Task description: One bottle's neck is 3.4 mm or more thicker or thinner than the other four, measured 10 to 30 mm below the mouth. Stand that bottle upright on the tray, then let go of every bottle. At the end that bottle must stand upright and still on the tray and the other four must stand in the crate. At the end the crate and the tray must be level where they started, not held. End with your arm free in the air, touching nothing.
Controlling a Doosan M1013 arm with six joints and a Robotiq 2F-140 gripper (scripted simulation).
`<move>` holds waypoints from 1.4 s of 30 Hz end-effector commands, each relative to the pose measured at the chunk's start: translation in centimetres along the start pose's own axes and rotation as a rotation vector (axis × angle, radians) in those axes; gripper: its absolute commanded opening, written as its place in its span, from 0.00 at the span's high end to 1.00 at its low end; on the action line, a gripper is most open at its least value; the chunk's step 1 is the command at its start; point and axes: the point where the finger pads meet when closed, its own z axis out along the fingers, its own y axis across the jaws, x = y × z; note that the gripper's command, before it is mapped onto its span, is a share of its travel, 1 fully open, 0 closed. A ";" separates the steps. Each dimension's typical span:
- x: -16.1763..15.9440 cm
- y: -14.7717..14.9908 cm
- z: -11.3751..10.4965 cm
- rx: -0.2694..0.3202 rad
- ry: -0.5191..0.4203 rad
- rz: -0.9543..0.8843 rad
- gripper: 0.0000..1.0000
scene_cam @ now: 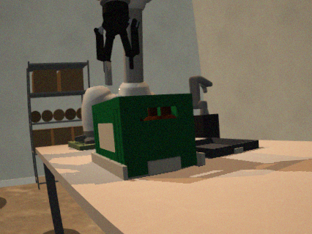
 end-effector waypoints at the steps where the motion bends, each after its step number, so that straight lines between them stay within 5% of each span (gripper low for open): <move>1: 0.0 0.0 0.3 0.000 0.000 0.000 0.62; 42: 0.0 0.0 3.8 0.000 0.000 0.000 0.62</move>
